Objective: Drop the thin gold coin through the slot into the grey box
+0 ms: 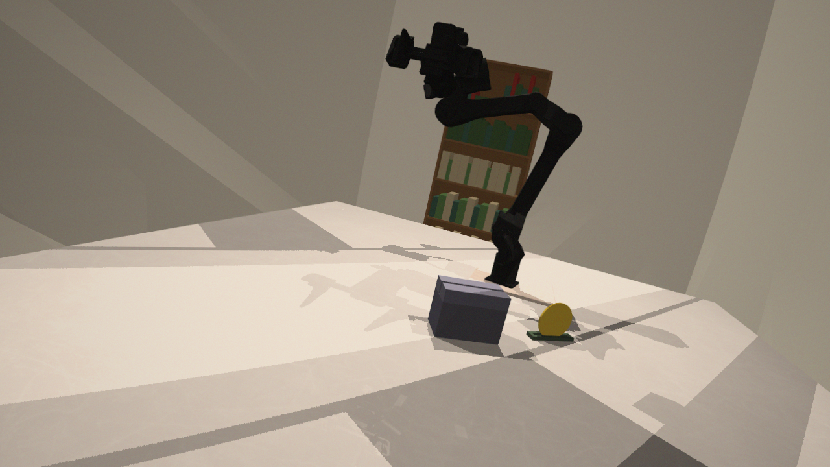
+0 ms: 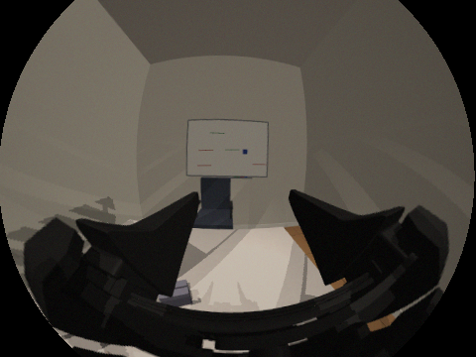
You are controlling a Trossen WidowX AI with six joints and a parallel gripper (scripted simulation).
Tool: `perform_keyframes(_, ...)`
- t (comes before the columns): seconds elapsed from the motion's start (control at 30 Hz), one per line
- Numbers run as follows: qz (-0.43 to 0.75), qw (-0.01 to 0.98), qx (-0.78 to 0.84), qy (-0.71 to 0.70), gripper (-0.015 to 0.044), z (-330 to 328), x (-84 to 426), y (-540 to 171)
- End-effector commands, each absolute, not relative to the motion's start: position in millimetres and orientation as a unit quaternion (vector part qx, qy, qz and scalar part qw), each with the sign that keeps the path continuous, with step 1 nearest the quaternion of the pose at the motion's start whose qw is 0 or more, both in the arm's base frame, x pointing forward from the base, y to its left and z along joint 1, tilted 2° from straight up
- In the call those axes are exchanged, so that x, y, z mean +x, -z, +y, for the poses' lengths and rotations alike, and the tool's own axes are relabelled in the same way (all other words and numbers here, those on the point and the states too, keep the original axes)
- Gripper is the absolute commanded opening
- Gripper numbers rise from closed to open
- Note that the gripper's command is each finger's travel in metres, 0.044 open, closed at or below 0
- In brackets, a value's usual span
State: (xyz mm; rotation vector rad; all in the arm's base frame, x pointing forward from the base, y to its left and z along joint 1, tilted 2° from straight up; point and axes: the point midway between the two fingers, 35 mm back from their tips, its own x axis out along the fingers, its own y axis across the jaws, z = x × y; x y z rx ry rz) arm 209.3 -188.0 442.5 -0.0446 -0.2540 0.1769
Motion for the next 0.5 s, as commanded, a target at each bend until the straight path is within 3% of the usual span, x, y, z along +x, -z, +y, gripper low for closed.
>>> perform_keyframes(0.0, -0.128, 0.988, -0.016, -0.09, 0.0374, -188.0, 210.8, -442.9)
perform_keyframes(0.27, -0.121, 0.949, 0.252, -0.145, 0.0164, -180.6, 288.5, -439.8)
perform_keyframes(0.47, -0.047, 0.888, 0.432, -0.149, 0.0161, -151.7, 355.0, -411.3)
